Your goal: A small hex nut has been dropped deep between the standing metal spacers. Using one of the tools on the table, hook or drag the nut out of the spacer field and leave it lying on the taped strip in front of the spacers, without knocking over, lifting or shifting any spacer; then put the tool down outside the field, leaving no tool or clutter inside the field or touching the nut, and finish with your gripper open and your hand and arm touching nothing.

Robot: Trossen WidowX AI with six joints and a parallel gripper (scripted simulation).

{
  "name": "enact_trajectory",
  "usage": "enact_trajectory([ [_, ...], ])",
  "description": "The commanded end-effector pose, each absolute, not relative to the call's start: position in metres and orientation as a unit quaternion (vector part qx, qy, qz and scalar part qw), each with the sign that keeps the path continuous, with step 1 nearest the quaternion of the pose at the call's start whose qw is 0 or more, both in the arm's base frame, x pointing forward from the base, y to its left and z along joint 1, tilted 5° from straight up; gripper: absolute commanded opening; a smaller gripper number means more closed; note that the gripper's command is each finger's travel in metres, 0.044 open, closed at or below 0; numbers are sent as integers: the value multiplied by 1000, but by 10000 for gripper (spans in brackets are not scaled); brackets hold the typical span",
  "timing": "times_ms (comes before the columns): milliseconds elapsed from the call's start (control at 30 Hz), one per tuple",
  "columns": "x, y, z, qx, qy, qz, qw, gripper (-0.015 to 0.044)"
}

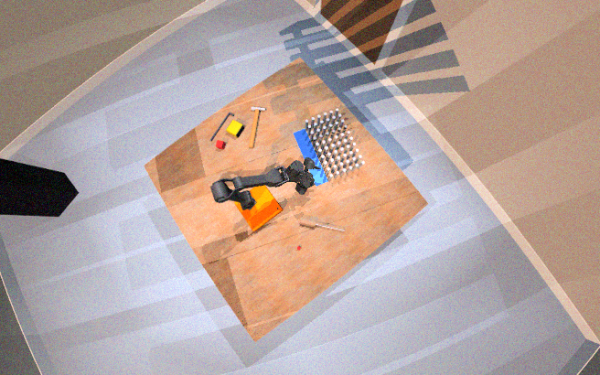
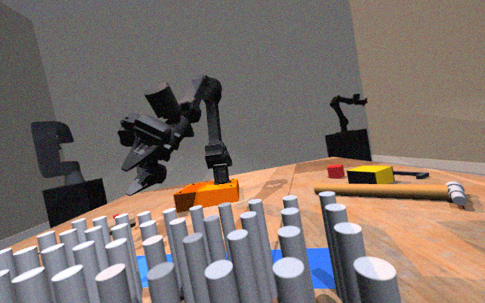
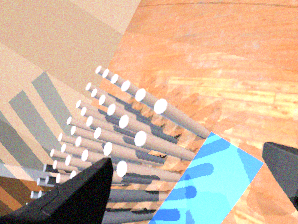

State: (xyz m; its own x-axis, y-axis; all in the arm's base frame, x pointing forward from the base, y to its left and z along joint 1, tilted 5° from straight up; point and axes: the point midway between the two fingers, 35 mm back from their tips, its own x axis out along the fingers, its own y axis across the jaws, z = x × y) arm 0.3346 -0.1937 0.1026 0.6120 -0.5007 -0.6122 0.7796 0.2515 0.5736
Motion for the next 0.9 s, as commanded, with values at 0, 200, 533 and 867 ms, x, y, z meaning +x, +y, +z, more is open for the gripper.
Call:
enact_trajectory([
  [0, 288, -250, 99, 672, 19, -505, 542, 440],
  [200, 253, -279, 98, 761, -90, -532, 360, 440],
  [533, 187, -314, 99, 809, -290, -511, 22, 440],
  [867, 130, -330, 102, 747, -444, -425, -252, 440],
])
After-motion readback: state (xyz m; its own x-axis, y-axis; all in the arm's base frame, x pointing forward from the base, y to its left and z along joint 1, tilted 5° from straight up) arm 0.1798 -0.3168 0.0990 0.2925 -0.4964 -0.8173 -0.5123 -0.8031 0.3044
